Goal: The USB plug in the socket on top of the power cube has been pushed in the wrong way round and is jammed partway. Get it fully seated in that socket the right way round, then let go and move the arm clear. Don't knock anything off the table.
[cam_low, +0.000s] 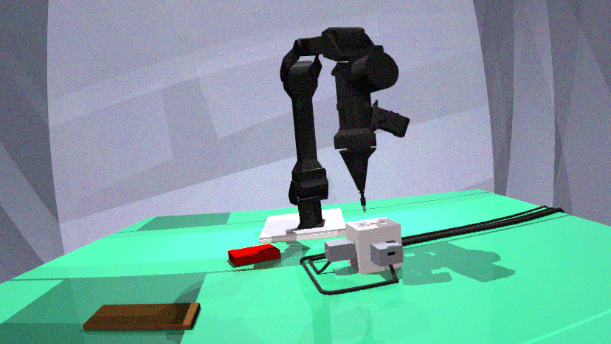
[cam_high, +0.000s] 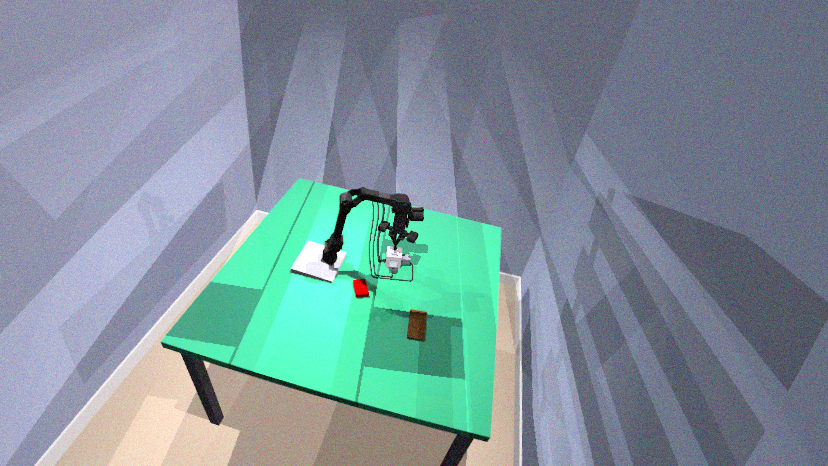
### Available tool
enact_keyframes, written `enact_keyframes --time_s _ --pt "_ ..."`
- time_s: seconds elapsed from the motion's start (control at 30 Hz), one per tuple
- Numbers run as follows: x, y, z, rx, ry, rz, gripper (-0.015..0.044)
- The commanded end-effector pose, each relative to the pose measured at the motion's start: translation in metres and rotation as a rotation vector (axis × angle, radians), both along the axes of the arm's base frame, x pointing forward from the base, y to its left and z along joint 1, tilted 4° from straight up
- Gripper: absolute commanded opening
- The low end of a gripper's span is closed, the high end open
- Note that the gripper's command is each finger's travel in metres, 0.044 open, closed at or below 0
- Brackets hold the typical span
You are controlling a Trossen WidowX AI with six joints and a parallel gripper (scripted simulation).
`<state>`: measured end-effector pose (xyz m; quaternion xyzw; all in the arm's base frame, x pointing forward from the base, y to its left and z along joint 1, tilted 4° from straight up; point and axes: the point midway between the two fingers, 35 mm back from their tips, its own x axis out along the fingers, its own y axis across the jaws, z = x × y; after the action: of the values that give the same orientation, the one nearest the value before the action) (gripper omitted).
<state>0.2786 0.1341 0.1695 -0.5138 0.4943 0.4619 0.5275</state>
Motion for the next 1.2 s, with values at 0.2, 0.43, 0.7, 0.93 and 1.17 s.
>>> enact_keyframes --time_s 0.2,0.43,0.7,0.93,1.17 --pt "-0.0001 0.0 -0.0001 -0.021 0.006 0.243 0.0" --pt "-0.0001 0.0 -0.0001 -0.024 0.006 0.283 0.0" --pt "0.0 0.0 0.0 -0.024 0.006 0.281 0.0" --pt "0.0003 -0.0003 -0.0008 -0.024 0.005 0.284 0.0" --pt "0.0006 -0.0005 -0.0016 -0.025 0.005 0.289 0.0"
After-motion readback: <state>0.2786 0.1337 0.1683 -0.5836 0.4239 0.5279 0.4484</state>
